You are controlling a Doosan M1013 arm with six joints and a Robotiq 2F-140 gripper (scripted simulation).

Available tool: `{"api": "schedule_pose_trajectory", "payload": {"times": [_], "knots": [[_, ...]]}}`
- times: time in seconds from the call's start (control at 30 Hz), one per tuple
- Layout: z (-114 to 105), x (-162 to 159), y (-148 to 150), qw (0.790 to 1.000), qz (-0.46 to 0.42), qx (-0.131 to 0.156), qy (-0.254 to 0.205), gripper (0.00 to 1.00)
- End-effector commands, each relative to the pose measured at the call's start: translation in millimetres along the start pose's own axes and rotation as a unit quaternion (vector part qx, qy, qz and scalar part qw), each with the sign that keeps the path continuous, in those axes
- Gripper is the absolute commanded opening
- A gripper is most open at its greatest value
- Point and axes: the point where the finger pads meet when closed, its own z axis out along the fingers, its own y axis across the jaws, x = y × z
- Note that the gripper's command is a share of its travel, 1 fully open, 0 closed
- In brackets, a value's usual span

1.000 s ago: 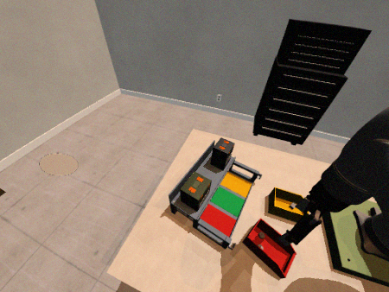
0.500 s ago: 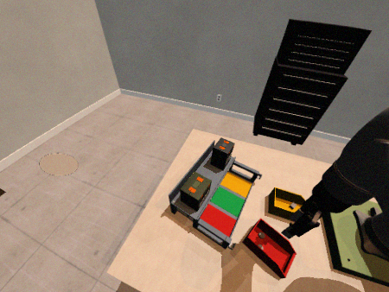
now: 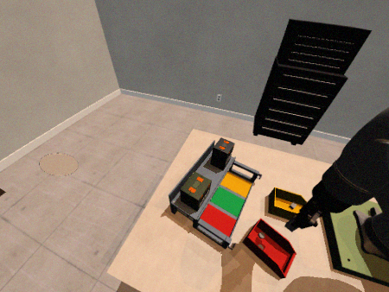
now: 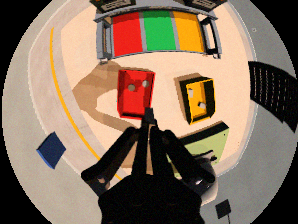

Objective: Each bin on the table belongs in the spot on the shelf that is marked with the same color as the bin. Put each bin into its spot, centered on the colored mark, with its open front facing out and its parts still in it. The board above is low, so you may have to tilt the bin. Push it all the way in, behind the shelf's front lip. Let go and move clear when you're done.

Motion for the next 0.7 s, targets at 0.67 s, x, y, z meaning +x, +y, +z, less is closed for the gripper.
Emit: {"api": "schedule_pose_trajectory", "payload": {"times": [0.67], "knots": [[0.0, 0.0, 0.0, 1.0, 0.0, 0.0, 0.0, 0.24]]}}
